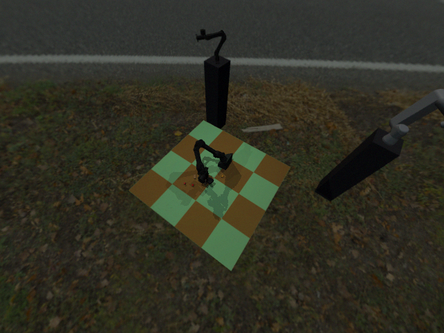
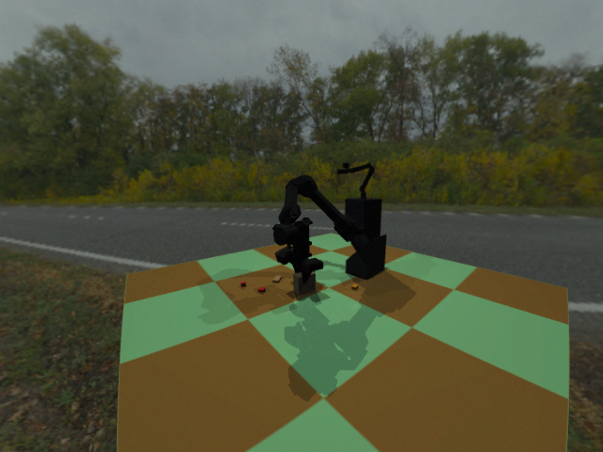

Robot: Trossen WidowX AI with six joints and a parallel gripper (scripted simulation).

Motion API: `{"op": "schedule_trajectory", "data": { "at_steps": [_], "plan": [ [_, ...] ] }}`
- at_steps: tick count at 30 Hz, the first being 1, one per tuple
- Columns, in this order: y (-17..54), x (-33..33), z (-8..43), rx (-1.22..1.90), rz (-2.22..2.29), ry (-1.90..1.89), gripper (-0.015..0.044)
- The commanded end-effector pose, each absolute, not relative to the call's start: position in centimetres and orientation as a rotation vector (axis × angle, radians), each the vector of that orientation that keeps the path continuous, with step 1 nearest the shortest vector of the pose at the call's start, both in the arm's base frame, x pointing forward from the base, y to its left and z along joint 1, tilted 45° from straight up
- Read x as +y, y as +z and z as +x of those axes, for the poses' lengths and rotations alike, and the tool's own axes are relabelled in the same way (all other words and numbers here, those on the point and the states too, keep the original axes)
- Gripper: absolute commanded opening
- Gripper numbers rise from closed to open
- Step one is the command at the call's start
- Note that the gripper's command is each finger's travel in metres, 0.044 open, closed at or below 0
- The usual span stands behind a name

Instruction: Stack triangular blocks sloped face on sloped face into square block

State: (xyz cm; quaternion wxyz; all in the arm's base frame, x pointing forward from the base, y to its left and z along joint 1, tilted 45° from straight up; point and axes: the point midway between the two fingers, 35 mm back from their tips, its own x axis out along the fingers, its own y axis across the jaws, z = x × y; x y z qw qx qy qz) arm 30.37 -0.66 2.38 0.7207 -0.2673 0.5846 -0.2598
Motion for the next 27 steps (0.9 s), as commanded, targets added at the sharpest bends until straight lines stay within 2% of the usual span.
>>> {"op": "schedule_trajectory", "data": {
  "at_steps": [1, 13, 27],
  "plan": [
    [2.34, -0.73, 30.4, 1.291, -0.599, -0.573, 0.0],
    [2.37, -0.7, 30.42, 1.291, -0.6, -0.572, 0.0],
    [2.33, -0.7, 30.36, 1.291, -0.591, -0.575, 0.0368]
  ]
}}
